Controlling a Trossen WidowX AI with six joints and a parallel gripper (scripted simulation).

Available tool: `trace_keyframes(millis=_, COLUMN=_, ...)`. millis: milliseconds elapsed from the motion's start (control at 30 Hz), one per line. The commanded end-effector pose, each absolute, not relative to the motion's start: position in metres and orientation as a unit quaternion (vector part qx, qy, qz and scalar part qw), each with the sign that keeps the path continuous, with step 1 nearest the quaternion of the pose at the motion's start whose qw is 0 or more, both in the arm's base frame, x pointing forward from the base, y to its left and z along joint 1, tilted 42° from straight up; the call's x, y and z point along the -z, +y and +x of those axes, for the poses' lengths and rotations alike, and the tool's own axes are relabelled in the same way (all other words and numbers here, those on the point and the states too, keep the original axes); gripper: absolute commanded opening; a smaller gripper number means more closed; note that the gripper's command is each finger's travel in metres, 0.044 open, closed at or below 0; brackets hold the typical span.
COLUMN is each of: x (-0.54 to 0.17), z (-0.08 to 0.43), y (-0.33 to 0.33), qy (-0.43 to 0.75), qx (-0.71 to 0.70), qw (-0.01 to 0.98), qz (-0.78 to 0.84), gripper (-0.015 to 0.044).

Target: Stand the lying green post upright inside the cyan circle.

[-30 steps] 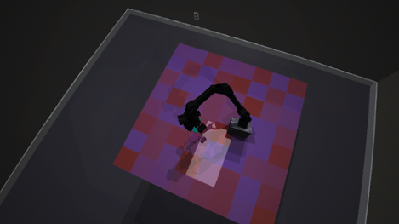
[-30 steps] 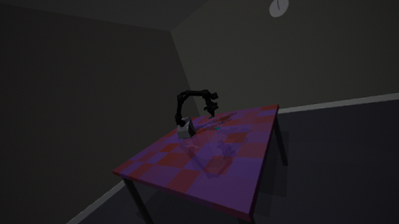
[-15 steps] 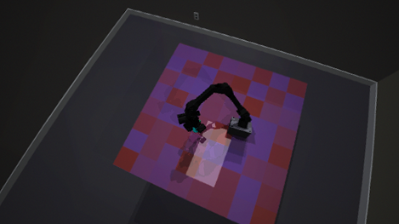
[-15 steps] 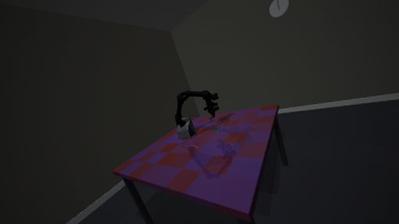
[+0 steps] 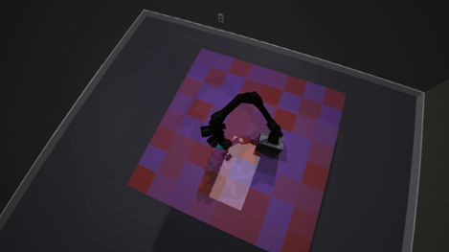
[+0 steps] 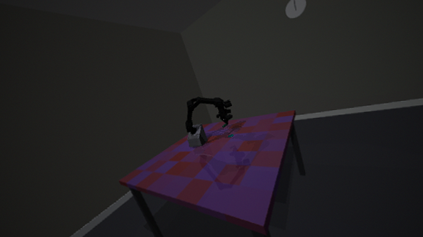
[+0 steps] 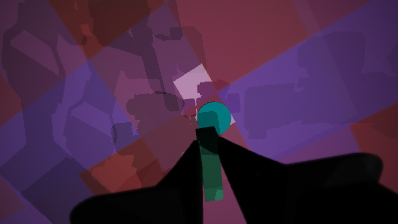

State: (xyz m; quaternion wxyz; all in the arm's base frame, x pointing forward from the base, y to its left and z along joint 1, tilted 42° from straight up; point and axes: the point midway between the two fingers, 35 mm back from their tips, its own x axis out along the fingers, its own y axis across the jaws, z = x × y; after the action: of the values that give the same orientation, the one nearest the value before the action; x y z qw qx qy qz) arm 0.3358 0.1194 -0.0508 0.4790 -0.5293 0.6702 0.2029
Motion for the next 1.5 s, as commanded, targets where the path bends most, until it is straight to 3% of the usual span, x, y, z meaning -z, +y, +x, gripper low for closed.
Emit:
trace_keyframes(millis=0, x=0.053, z=0.334, y=0.118, qy=0.669, qx=-0.215, qw=0.487, qz=-0.519, gripper=0.0023)
trace_keyframes(millis=1467, x=0.073, z=0.334, y=0.112, qy=0.629, qx=-0.318, qw=0.566, qz=-0.428, gripper=0.0023)
